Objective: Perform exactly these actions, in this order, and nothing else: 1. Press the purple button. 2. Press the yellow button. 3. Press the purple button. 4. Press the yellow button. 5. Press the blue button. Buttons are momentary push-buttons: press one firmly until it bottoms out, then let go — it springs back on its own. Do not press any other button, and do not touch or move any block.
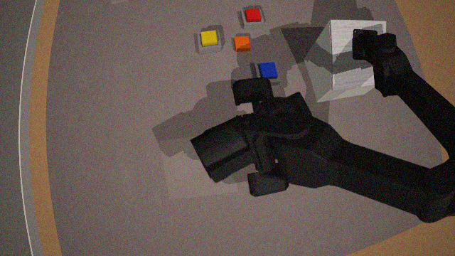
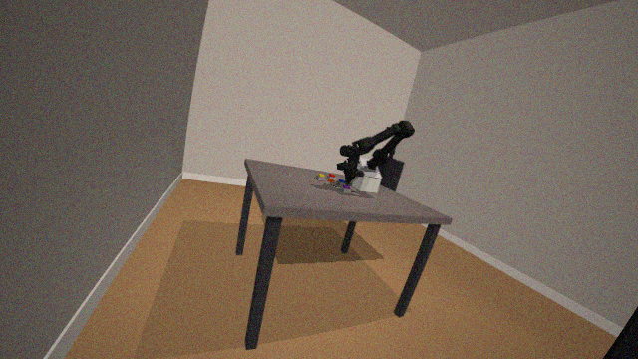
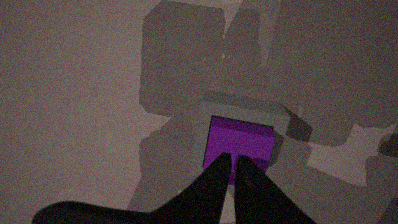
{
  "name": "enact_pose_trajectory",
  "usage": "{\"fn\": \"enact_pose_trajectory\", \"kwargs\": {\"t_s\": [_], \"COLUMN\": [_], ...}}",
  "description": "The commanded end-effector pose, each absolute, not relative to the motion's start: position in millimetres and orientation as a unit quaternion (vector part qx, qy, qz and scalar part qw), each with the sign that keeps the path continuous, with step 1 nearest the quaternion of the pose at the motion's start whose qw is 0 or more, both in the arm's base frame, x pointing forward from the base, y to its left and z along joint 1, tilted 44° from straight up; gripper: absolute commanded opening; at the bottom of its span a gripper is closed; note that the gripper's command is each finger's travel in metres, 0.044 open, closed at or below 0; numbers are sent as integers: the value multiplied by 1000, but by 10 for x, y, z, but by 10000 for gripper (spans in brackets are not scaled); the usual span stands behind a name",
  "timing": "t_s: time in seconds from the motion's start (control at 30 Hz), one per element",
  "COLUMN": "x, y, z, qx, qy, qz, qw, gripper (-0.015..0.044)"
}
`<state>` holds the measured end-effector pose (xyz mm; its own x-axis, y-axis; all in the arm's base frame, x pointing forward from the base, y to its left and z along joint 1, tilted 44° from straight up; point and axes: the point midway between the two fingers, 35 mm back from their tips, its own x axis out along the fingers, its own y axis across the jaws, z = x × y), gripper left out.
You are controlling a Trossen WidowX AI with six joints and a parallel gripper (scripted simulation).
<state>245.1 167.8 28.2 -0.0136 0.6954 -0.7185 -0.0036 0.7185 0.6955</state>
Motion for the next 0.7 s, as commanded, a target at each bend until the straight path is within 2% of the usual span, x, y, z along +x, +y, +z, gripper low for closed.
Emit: {"fn": "enact_pose_trajectory", "kwargs": {"t_s": [0.0,0.67], "x": [2428,2422], "y": [1722,1773], "z": [200,149], "qx": [263,263], "qy": [664,664], "qz": [263,263], "qw": [649,648], "gripper": [20,20]}}
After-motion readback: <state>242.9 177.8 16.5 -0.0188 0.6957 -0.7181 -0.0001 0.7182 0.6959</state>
